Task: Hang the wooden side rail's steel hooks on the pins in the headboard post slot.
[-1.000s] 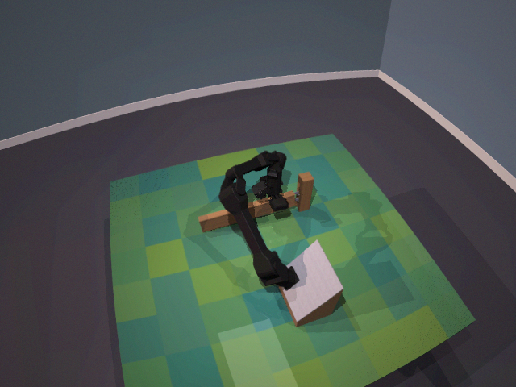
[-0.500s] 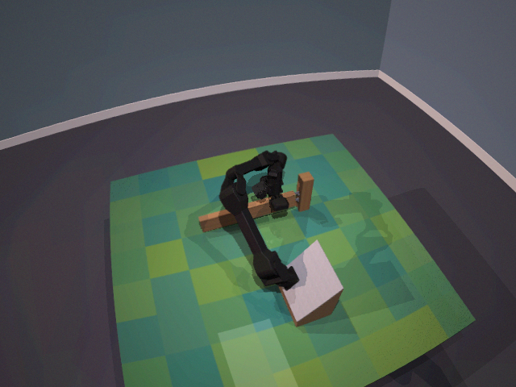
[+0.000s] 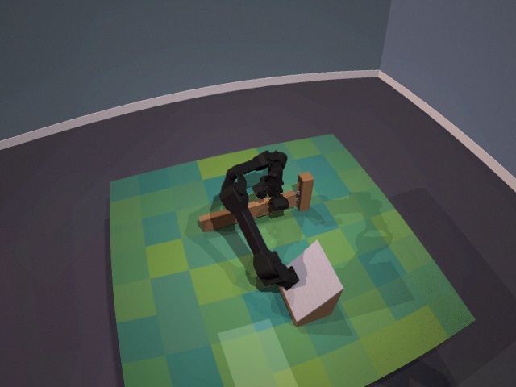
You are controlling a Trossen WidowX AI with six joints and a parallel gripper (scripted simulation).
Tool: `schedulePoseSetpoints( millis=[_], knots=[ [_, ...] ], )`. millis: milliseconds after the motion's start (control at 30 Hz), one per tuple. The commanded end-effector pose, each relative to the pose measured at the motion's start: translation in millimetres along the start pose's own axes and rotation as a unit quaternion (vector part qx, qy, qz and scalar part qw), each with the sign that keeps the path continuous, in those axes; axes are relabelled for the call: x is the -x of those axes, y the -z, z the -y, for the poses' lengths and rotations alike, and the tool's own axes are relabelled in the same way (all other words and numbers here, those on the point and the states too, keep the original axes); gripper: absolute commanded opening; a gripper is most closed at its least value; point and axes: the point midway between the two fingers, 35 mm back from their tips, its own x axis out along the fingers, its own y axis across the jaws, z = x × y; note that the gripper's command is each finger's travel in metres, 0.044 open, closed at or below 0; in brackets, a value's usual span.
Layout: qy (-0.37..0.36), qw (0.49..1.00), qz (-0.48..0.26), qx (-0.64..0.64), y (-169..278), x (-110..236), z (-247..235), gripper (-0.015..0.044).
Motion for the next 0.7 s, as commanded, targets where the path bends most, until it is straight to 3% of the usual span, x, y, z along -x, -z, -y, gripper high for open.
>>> schedulePoseSetpoints(
  millis=[0,667],
  knots=[
    [0.004,1.0,-0.002,0.001,3.2,4.4,0.5,0.0],
    [0.004,1.0,-0.002,0.001,5.2,3.5,1.4,0.0]
  ],
)
